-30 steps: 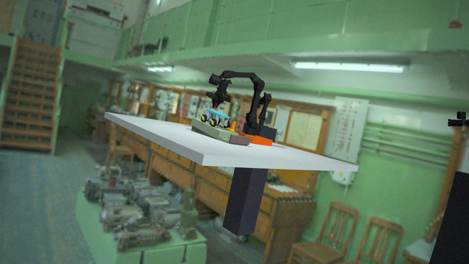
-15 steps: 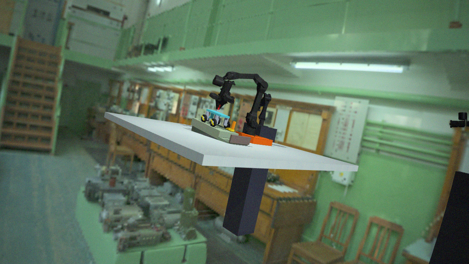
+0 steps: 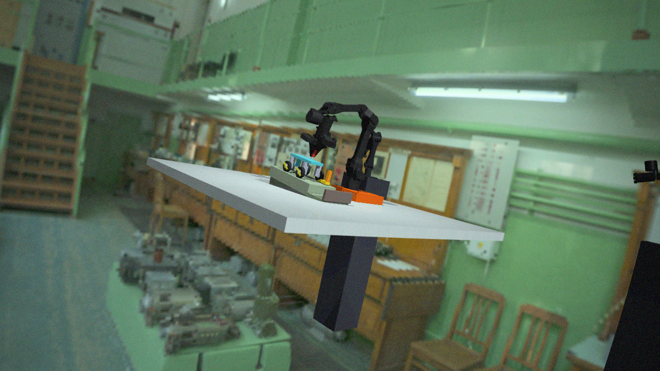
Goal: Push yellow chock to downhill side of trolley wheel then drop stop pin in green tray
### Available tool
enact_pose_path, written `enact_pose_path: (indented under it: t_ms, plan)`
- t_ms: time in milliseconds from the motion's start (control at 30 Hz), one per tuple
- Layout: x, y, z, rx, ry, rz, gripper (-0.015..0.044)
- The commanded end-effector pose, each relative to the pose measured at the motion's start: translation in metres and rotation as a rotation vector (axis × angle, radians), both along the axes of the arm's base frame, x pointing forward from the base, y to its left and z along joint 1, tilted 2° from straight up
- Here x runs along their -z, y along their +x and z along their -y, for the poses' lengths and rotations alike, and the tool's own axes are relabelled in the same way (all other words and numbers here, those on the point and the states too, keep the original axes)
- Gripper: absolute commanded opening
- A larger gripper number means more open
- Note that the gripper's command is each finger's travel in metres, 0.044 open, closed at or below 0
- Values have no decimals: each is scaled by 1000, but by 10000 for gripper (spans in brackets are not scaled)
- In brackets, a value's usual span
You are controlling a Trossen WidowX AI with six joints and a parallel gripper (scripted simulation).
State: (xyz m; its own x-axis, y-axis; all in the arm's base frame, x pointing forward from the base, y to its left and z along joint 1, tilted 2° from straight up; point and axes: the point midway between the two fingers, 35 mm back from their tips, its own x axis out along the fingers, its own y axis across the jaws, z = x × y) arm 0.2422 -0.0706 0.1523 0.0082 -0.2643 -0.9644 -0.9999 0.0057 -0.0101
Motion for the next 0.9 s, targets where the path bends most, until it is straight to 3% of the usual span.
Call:
enact_pose_path:
  t_ms: [0,867]
  plan:
    - [3,-1,-16,3,-3,-7,0]
    - [19,-2,-114,3,6,-8,0]
